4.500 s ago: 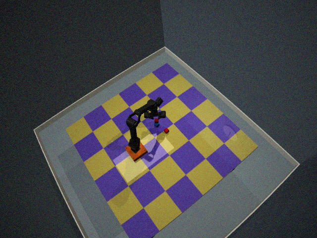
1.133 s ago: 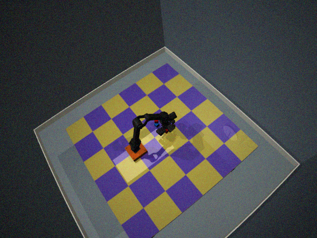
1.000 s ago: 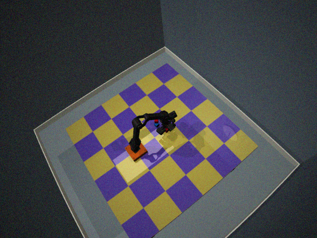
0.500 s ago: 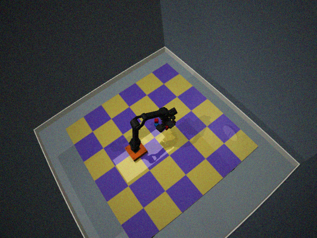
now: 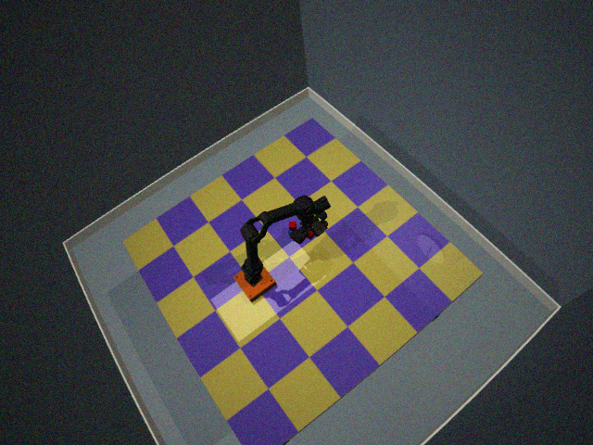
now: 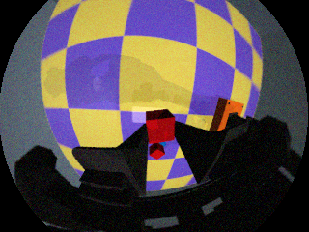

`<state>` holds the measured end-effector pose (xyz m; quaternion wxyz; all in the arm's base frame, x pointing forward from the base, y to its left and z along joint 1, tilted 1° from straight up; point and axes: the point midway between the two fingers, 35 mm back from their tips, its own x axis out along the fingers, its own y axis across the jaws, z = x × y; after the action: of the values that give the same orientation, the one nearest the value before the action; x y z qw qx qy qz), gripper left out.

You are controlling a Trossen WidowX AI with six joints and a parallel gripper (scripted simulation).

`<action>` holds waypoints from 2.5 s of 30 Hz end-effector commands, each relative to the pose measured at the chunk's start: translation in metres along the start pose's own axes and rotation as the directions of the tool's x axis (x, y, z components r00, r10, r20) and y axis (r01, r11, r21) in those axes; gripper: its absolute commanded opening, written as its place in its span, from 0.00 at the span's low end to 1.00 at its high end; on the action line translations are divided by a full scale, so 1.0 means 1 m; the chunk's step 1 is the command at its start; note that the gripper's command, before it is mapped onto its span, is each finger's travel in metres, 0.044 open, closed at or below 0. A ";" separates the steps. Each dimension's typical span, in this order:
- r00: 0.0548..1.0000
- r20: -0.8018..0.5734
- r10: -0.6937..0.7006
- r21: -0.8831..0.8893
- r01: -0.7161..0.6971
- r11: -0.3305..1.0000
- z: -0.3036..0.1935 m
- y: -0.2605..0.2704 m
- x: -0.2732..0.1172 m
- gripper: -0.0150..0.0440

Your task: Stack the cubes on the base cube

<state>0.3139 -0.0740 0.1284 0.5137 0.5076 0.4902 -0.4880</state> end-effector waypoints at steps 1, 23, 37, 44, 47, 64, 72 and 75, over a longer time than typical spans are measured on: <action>1.000 -0.003 0.001 -0.083 -0.002 0.997 -0.004 0.000 -0.002 0.43; 1.000 -0.006 0.001 -0.823 -0.005 0.567 -0.046 -0.007 0.001 0.43; 1.000 -0.008 0.000 -0.999 -0.008 0.041 -0.070 -0.015 0.004 0.43; 1.000 -0.009 0.000 -0.971 -0.009 -0.238 -0.082 -0.020 0.005 0.43; 1.000 -0.009 0.000 -0.935 -0.009 -0.353 -0.087 -0.022 0.006 0.43; 1.000 -0.001 -0.003 -0.776 -0.002 -0.631 -0.100 -0.027 0.018 0.43; 1.000 0.018 -0.007 -0.750 0.009 -0.661 -0.102 -0.028 0.038 0.43; 1.000 0.018 -0.007 -0.750 0.009 -0.661 -0.102 -0.028 0.038 0.43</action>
<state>0.2879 0.0286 0.0921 0.6731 -0.2591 0.6499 0.2396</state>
